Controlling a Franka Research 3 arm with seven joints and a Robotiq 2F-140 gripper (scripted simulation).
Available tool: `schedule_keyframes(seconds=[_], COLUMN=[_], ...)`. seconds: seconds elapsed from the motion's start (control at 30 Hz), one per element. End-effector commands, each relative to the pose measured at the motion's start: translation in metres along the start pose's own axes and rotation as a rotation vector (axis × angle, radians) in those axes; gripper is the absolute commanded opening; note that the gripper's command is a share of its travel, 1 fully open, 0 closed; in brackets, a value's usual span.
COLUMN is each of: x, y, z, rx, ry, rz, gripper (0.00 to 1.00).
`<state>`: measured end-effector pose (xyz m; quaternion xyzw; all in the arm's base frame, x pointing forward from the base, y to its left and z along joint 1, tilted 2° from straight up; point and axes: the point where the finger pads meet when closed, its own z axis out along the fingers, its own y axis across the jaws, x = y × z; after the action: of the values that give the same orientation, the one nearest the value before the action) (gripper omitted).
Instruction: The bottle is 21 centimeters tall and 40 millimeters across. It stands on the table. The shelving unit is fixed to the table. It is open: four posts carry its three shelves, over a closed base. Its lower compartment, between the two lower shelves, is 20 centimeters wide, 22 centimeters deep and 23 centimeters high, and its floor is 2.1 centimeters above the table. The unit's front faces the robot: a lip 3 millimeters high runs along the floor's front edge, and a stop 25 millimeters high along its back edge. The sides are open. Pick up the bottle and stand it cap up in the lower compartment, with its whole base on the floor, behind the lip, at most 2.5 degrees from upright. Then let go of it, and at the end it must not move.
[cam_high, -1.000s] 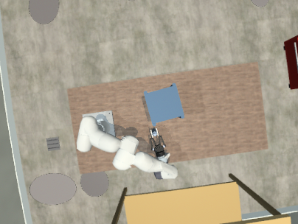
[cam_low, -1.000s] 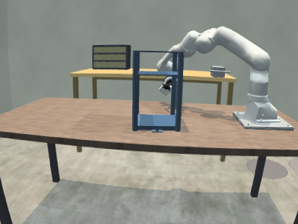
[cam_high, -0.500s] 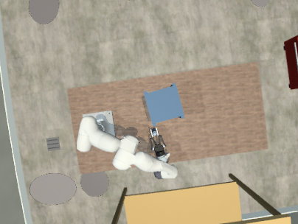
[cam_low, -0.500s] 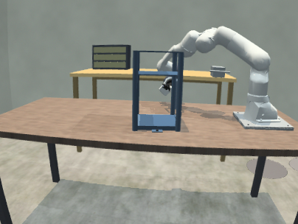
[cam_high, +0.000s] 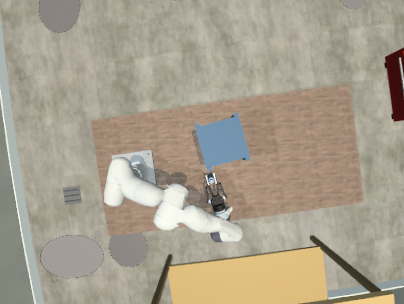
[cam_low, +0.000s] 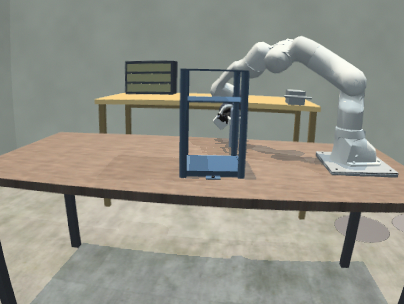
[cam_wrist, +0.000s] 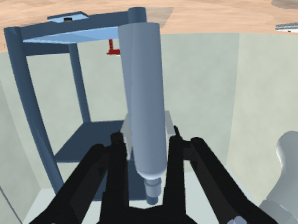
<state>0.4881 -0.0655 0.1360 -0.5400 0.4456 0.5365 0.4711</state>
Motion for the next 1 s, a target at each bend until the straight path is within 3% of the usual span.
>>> schedule_keyframes(seconds=[0.0, 0.97], x=[-0.001, 0.0], y=[-0.009, -0.083], z=[0.0, -0.001], rx=[0.004, 0.004], ry=[-0.003, -0.003], rz=[0.01, 0.01], gripper=[0.0, 0.0])
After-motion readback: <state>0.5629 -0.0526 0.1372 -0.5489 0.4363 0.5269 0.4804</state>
